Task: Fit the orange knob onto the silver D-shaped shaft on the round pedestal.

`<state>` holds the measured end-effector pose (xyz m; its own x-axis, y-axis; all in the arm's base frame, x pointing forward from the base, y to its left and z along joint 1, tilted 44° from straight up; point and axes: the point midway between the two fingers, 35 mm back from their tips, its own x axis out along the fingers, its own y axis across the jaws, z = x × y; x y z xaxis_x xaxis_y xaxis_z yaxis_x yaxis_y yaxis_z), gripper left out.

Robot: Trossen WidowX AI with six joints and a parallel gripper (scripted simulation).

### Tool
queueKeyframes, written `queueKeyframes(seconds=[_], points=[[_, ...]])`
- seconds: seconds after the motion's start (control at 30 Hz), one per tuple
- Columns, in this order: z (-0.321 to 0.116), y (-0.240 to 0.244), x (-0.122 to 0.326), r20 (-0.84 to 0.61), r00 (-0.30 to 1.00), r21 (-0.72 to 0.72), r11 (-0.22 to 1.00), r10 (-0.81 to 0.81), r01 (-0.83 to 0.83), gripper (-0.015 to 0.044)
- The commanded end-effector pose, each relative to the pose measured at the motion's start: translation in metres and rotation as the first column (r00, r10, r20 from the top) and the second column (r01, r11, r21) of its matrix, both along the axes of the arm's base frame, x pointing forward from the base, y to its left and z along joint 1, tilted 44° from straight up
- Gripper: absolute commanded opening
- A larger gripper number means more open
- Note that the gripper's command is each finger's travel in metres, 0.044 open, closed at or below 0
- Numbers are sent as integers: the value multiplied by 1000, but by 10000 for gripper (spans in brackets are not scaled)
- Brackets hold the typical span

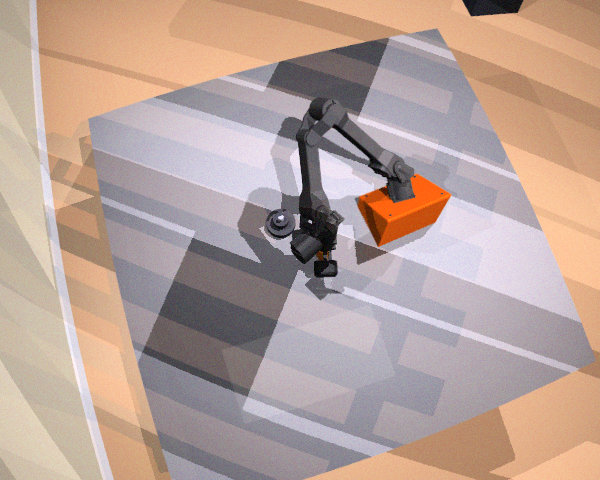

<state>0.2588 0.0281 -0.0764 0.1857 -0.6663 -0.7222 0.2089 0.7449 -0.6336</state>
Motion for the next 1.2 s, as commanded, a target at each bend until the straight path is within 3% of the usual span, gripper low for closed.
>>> queueKeyframes(seconds=[0.0, 0.2, 0.4, 0.57, 1.17], points=[[-1, -3, -1, -6, 1000, -8, 1000, 1, -1, 335], [-1, -3, -1, -6, 1000, -8, 1000, 1, -1, 177], [-1, -3, -1, -6, 1000, -8, 1000, 1, -1, 138], [7, 10, -2, -7, 1000, -1, 1000, 3, -3, 6], [90, 93, -34, -10, 1000, 1, 1000, 2, -2, 0]])
